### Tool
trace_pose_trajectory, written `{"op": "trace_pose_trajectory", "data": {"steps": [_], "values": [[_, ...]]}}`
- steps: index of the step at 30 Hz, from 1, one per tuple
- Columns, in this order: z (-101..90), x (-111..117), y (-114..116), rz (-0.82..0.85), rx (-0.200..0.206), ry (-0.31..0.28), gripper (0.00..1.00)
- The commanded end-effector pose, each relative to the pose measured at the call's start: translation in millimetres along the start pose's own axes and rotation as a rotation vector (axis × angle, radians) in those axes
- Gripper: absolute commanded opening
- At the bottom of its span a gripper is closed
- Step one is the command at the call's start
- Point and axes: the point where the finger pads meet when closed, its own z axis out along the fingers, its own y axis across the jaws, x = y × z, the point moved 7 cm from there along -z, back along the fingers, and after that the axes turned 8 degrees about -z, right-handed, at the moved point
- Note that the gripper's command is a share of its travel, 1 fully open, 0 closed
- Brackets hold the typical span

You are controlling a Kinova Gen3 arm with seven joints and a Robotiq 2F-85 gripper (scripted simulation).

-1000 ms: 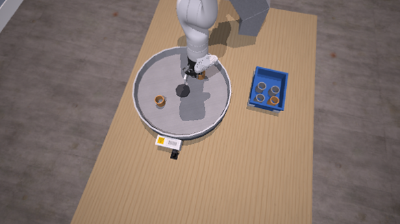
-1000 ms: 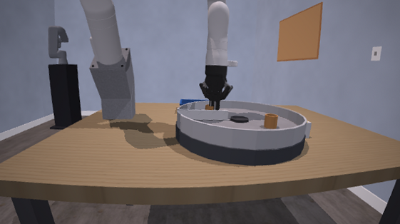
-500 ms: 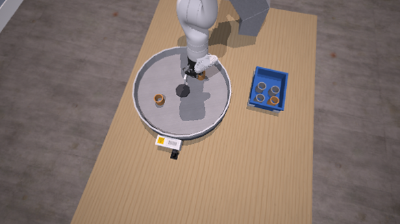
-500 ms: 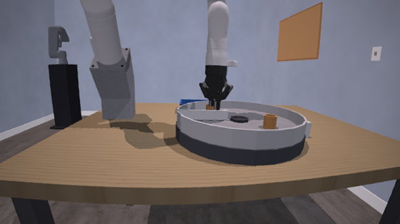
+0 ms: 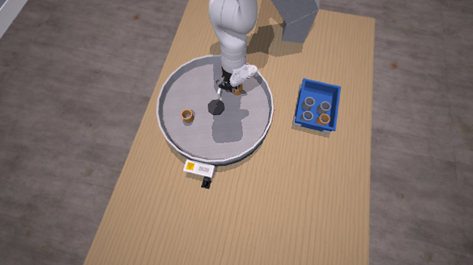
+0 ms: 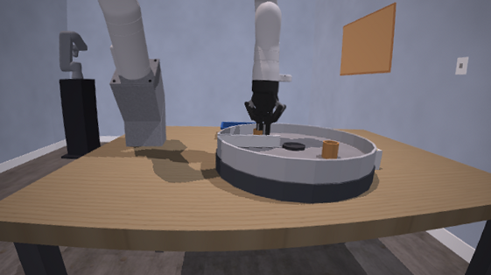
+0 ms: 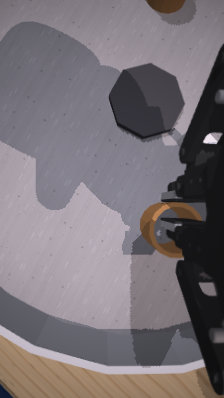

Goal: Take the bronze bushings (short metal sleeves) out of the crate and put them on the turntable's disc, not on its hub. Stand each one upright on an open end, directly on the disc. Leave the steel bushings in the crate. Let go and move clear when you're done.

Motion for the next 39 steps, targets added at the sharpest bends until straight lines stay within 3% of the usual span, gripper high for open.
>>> {"op": "trace_pose_trajectory", "data": {"steps": [1, 8, 18, 39], "values": [[-0.5, 0.4, 0.2, 0.0, -0.001, 0.001, 0.14], [-7.1, 0.4, 0.2, 0.0, -0.001, 0.001, 0.14], [-44.7, 0.3, 0.2, 0.0, -0.001, 0.001, 0.14], [-46.3, 0.3, 0.2, 0.0, -0.001, 0.001, 0.14]]}}
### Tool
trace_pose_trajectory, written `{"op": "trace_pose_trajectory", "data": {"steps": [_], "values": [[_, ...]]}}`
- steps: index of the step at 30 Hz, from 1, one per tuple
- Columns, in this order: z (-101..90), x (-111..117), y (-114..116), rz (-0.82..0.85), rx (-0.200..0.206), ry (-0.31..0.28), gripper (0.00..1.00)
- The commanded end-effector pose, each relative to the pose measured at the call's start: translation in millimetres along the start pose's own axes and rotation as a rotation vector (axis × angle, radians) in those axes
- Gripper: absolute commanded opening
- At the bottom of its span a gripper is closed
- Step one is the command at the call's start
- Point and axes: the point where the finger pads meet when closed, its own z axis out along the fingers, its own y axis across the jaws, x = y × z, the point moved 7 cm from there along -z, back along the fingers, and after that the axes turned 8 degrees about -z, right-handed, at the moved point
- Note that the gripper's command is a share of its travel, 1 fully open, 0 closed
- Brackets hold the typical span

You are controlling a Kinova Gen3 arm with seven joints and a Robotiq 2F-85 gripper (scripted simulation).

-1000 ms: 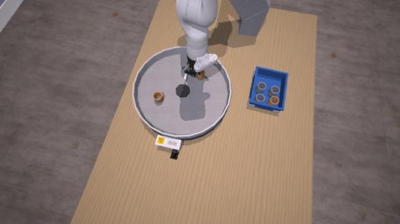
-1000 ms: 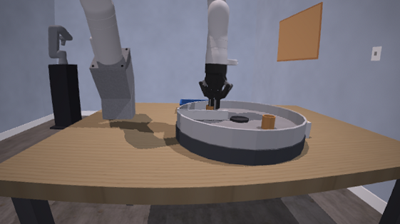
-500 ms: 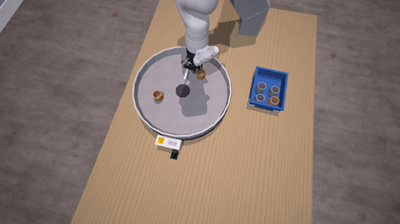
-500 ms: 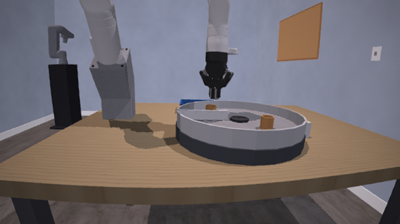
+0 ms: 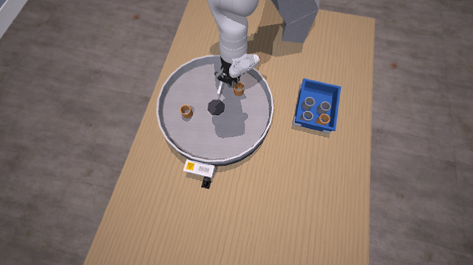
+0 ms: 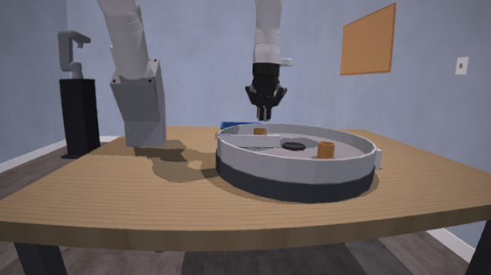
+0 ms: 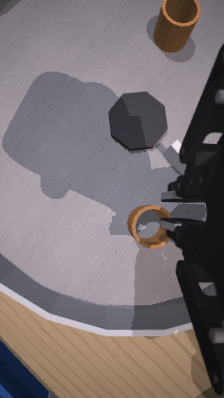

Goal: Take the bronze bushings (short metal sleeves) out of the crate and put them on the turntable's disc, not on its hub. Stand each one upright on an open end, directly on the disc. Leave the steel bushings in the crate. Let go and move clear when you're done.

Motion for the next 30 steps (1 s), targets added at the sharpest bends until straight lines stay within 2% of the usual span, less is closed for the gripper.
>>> {"op": "trace_pose_trajectory", "data": {"steps": [1, 22, 26, 30], "values": [[-0.5, 0.4, 0.2, 0.0, -0.001, 0.001, 0.14], [-0.6, 3.6, -1.8, 0.0, -0.001, 0.001, 0.12], [-0.6, 21.6, -13.7, 0.0, -0.001, 0.002, 0.12], [-0.6, 59.1, -39.6, 0.0, -0.001, 0.002, 0.12]]}}
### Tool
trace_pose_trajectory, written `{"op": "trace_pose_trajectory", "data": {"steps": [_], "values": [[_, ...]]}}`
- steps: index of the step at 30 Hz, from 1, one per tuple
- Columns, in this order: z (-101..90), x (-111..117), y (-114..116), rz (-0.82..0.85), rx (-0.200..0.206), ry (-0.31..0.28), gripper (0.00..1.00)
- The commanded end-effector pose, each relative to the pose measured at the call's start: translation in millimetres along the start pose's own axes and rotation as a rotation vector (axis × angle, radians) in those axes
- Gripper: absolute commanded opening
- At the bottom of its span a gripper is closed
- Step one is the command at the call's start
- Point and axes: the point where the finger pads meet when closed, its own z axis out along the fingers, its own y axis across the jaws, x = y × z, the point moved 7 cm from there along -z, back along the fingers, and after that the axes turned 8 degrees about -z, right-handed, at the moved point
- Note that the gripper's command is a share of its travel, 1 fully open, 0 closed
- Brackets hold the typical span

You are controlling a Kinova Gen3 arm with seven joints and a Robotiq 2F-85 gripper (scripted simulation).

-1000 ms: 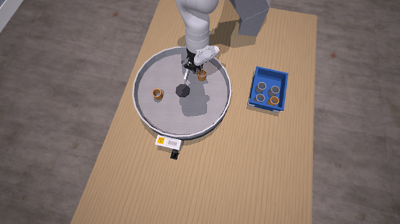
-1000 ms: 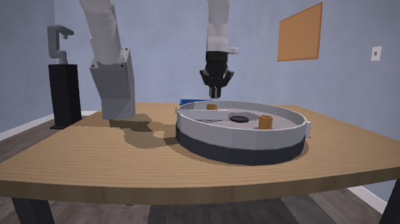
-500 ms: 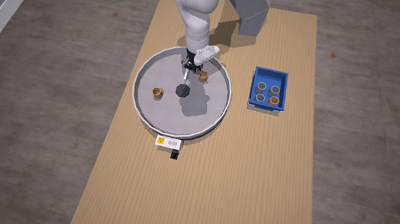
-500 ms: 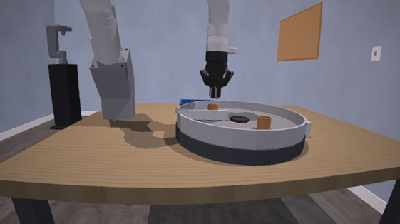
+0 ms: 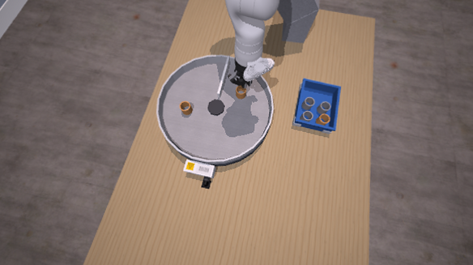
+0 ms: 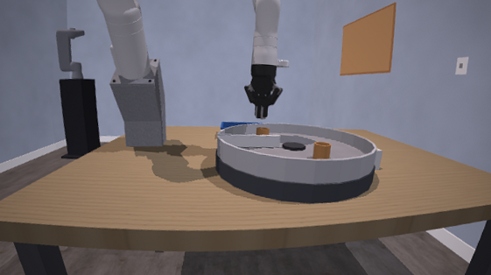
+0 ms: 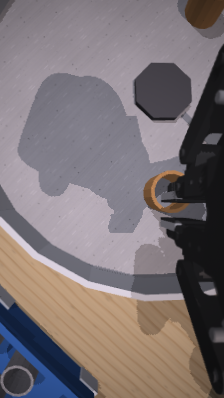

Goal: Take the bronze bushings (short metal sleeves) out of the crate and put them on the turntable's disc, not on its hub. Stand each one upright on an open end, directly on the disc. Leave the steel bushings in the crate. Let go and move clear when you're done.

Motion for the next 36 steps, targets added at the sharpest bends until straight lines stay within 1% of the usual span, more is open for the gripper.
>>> {"op": "trace_pose_trajectory", "data": {"steps": [1, 5, 7, 9, 22, 24, 27, 30, 36], "values": [[0.6, 35.4, -24.4, -0.043, -0.02, -0.004, 0.12], [1.3, 73.5, -53.3, -0.043, -0.02, -0.004, 0.12], [1.3, 73.5, -53.3, -0.043, -0.02, -0.004, 0.12], [1.9, 102.2, -74.3, -0.043, -0.02, -0.004, 0.12], [4.2, 222.1, -165.4, -0.043, -0.02, -0.004, 0.12], [4.2, 222.1, -165.4, -0.043, -0.02, -0.004, 0.12], [4.6, 240.9, -178.8, -0.042, -0.02, -0.003, 0.12], [4.8, 252.8, -188.2, -0.043, -0.02, -0.004, 0.12], [5.0, 260.6, -195.0, -0.043, -0.02, -0.004, 0.12]]}}
